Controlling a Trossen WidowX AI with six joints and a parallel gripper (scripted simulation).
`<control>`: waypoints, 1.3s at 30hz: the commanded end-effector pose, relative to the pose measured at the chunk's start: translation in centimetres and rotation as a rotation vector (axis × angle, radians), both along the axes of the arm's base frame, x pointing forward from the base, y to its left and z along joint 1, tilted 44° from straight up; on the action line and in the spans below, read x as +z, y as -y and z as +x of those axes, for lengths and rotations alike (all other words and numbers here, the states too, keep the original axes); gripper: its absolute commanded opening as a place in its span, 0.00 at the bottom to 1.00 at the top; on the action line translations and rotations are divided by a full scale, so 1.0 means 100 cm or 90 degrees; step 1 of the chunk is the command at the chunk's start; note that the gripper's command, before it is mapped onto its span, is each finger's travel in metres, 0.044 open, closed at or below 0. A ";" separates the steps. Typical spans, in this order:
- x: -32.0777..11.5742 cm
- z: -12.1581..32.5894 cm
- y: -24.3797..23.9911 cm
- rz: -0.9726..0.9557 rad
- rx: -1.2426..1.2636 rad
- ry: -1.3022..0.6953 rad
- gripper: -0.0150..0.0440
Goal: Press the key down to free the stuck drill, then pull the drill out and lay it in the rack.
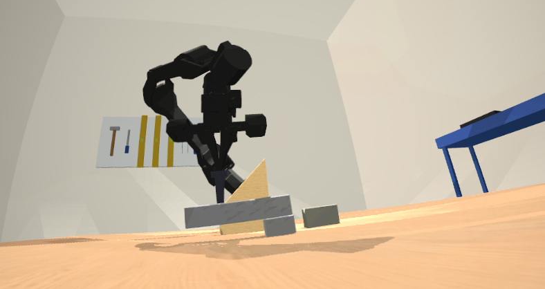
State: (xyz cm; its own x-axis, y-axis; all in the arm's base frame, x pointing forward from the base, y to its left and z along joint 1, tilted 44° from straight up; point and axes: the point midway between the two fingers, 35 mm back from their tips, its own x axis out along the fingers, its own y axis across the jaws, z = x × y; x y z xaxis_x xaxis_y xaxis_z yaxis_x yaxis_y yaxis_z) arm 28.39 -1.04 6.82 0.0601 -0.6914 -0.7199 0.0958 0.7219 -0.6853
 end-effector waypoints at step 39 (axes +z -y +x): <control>-0.020 -0.008 0.019 -0.002 -0.008 -0.010 0.25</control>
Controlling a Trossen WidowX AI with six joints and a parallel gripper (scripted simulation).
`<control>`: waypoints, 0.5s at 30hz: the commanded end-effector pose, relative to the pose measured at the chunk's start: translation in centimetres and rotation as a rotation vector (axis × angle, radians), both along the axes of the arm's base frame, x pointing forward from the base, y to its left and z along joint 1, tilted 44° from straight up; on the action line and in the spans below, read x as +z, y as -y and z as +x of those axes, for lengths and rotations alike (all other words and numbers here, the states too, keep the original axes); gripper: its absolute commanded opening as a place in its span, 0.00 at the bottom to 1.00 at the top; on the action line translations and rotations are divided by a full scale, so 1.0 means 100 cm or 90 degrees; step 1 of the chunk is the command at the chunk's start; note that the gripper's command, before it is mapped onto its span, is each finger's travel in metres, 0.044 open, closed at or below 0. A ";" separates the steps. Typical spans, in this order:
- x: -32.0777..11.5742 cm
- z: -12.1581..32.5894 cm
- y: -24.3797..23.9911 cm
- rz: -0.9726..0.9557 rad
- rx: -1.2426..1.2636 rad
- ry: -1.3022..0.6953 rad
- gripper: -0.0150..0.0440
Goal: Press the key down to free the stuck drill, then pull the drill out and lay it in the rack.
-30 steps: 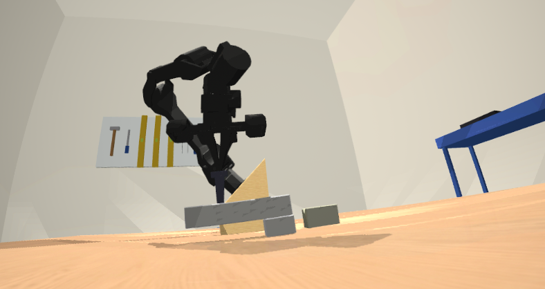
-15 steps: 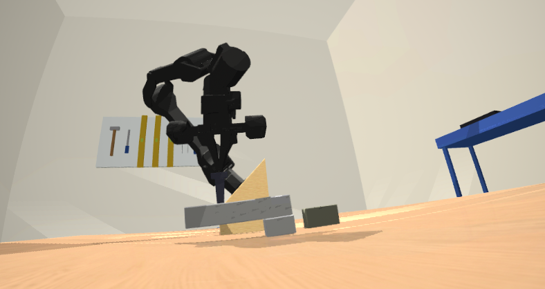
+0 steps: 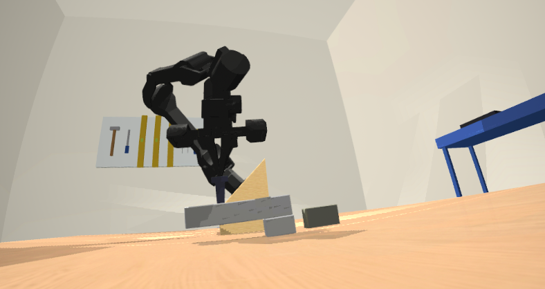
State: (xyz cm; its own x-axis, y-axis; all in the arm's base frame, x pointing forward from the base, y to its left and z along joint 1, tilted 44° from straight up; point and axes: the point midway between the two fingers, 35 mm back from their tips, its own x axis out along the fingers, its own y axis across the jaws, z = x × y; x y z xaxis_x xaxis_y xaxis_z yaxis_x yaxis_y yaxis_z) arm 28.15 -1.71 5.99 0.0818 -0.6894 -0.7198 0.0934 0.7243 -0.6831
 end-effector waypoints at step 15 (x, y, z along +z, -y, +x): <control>0.039 -0.002 -0.038 -0.001 -0.018 -0.019 0.83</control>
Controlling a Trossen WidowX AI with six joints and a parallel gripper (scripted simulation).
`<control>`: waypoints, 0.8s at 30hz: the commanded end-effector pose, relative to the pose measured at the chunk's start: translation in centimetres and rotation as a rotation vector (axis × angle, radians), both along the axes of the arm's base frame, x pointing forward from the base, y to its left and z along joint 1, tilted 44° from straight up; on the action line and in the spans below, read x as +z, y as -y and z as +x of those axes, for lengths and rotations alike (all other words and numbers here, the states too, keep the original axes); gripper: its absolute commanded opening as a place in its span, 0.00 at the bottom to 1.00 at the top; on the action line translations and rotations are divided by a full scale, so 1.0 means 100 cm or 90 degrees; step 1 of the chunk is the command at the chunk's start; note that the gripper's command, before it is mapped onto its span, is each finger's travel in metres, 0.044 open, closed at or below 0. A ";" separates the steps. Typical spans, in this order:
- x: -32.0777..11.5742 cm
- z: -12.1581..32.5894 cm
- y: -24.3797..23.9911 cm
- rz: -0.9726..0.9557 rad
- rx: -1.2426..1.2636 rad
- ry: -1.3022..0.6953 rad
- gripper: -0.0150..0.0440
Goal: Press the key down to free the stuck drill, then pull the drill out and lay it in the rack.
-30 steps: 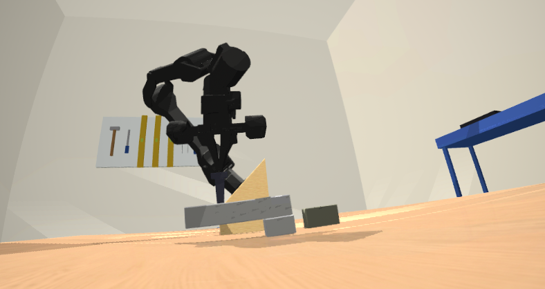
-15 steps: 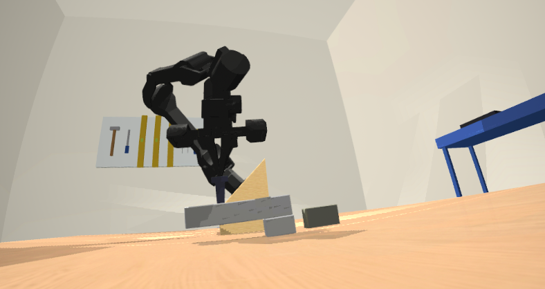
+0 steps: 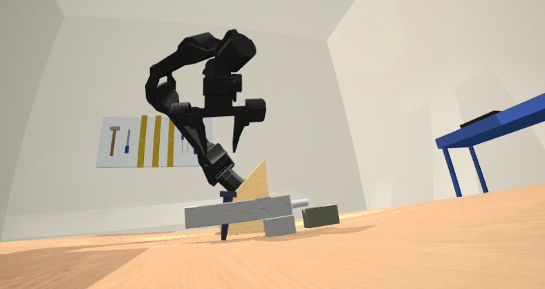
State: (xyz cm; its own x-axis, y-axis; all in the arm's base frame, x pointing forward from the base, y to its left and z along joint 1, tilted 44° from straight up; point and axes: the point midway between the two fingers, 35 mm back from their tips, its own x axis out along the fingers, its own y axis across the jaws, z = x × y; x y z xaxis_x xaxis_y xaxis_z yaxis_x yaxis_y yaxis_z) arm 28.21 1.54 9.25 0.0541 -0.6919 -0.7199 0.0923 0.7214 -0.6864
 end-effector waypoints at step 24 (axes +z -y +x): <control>-0.173 0.015 -0.055 -0.046 0.716 -0.693 1.00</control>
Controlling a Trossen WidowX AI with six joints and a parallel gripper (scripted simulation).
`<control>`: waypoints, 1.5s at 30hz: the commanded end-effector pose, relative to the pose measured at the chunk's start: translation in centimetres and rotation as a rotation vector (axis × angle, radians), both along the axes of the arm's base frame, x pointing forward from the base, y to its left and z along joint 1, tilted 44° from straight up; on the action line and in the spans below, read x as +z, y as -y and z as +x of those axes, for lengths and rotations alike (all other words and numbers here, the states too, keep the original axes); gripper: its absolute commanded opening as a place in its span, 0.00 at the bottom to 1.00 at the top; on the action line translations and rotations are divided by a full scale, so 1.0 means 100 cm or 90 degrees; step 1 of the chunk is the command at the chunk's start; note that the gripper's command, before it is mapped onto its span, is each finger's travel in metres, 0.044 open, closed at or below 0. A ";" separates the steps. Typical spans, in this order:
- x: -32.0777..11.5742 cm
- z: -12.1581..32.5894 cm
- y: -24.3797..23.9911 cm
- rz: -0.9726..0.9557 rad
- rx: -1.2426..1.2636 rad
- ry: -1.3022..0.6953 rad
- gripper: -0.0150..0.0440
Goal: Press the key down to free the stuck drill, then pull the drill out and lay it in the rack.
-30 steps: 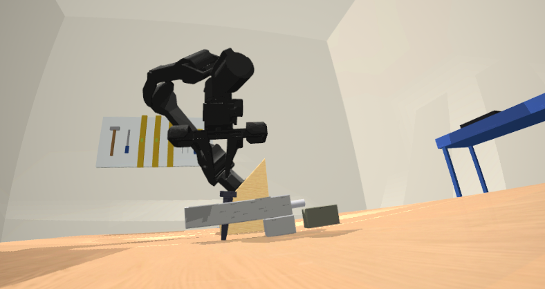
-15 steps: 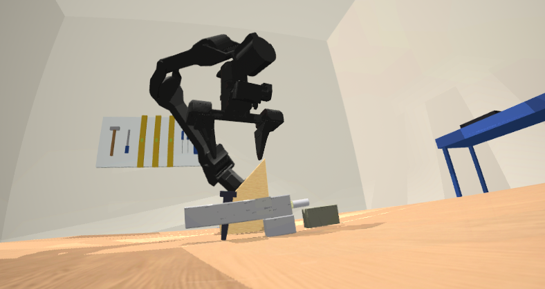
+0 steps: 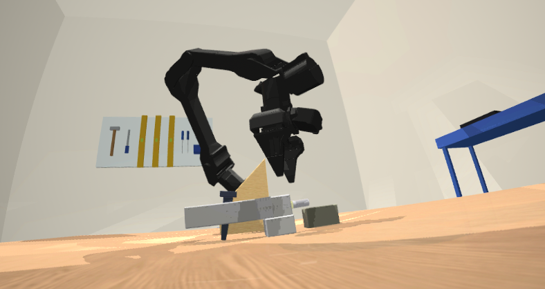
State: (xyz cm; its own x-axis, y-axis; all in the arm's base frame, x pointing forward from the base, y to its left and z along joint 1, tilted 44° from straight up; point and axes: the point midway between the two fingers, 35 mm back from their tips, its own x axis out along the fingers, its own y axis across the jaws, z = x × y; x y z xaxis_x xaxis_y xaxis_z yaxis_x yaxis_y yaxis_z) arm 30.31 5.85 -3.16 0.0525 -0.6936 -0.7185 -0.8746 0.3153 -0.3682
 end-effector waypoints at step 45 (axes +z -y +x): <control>-0.069 -0.005 0.021 -0.009 0.183 -0.183 1.00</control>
State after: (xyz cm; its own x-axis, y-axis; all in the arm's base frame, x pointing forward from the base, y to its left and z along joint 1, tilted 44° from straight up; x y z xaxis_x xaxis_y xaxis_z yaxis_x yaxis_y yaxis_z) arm 29.97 4.52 -9.78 0.0455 -0.6842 -0.7279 -0.9940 0.0414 -0.1011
